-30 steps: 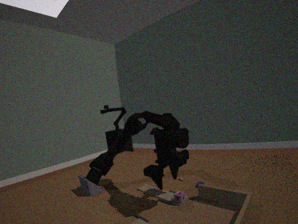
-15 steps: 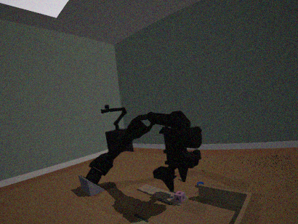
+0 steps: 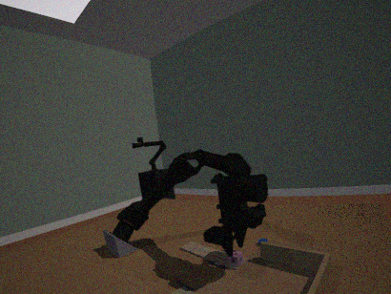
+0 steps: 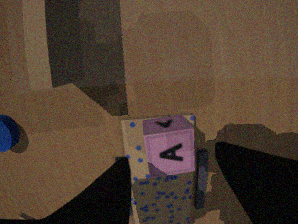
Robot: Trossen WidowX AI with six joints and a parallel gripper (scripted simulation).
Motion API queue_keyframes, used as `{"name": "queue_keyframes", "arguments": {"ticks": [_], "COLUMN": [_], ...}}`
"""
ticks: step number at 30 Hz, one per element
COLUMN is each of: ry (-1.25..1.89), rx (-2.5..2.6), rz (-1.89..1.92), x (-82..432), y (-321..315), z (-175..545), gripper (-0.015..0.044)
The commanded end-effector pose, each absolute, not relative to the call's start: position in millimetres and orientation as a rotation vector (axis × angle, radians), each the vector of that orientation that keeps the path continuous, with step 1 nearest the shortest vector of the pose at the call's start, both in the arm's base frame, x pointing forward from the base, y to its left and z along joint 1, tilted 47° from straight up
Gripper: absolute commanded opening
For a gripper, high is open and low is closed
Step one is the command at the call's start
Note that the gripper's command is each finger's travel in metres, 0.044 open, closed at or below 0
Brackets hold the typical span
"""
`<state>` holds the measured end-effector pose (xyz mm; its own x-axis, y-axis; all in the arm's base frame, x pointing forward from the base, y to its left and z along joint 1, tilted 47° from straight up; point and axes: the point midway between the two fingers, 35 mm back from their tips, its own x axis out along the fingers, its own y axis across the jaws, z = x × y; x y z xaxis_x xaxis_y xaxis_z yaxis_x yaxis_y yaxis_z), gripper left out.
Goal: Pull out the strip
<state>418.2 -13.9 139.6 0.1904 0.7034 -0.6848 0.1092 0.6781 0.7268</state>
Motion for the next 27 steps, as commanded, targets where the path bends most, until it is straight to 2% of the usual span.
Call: {"name": "queue_keyframes", "arguments": {"ticks": [1,20,24,27], "ry": [1.347,1.345,1.340,1.340], "rx": [0.762,0.764,0.756,0.756], "rz": [0.477,0.479,0.480,0.480], "x": [418,422,423,423], "y": [-8,10,8,8], "z": [134,117,119,119], "gripper": [0.0250,0.0250,0.0145,0.0125]}}
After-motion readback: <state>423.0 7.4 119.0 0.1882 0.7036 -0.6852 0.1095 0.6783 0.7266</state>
